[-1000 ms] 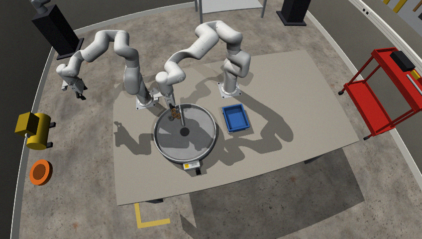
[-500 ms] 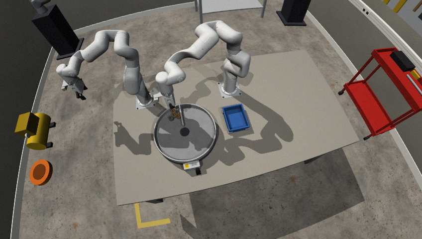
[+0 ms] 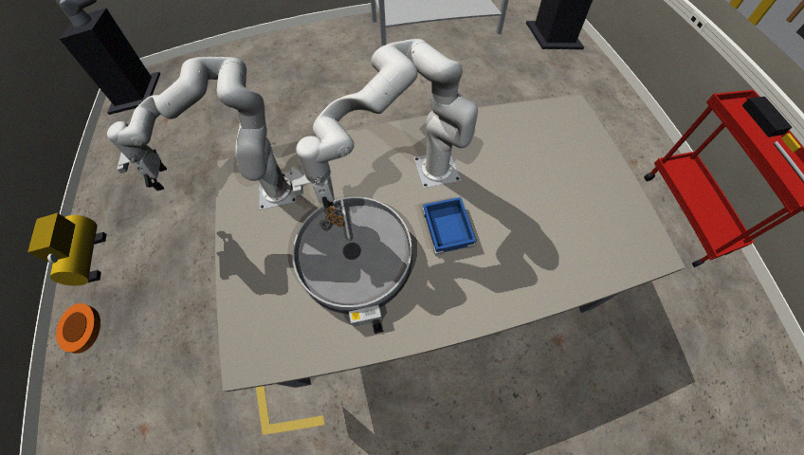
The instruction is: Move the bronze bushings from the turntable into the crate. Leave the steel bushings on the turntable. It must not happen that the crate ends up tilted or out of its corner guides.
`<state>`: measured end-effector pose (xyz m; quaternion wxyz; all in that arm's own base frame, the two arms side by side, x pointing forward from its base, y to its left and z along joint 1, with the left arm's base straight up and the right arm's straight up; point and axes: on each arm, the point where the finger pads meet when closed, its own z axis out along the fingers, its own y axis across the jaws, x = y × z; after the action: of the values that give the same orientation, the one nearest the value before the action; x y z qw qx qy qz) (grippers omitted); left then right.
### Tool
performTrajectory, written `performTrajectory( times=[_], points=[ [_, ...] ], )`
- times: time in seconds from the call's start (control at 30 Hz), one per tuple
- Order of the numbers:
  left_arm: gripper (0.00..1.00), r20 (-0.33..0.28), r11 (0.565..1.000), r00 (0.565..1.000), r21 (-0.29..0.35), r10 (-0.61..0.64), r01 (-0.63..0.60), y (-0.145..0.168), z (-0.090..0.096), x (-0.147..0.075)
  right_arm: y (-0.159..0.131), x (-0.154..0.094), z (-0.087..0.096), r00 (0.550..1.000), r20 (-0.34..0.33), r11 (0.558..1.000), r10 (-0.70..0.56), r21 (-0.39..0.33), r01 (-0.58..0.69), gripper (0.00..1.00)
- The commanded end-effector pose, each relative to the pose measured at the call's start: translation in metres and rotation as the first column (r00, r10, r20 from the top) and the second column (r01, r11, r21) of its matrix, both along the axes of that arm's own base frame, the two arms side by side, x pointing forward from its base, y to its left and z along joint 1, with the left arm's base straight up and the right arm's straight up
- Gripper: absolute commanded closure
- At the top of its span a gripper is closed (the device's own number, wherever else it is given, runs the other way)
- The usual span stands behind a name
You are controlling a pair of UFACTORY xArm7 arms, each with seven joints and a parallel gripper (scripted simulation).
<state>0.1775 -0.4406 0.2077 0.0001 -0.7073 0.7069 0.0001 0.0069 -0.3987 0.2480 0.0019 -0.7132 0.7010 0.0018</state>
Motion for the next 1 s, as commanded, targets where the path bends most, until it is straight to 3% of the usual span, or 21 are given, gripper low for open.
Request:
performTrajectory(
  times=[0.0, 0.77, 0.97],
  points=[
    [0.85, 0.002, 1.000, 1.000, -0.004, 0.000, 0.000, -0.001, 0.002, 0.000, -0.001, 0.000, 0.002, 1.000, 0.000, 1.000, 0.000, -0.005, 0.000, 0.00],
    [0.88, -0.007, 1.000, 1.000, -0.011, -0.006, 0.006, -0.002, 0.001, -0.002, -0.001, 0.000, 0.002, 1.000, 0.000, 1.000, 0.000, -0.005, 0.000, 0.00],
    [0.88, -0.046, 0.998, 0.998, -0.046, -0.033, 0.030, -0.007, -0.003, -0.010, -0.001, 0.000, 0.002, 1.000, 0.000, 1.000, 0.000, -0.005, 0.000, 0.00]
  ],
)
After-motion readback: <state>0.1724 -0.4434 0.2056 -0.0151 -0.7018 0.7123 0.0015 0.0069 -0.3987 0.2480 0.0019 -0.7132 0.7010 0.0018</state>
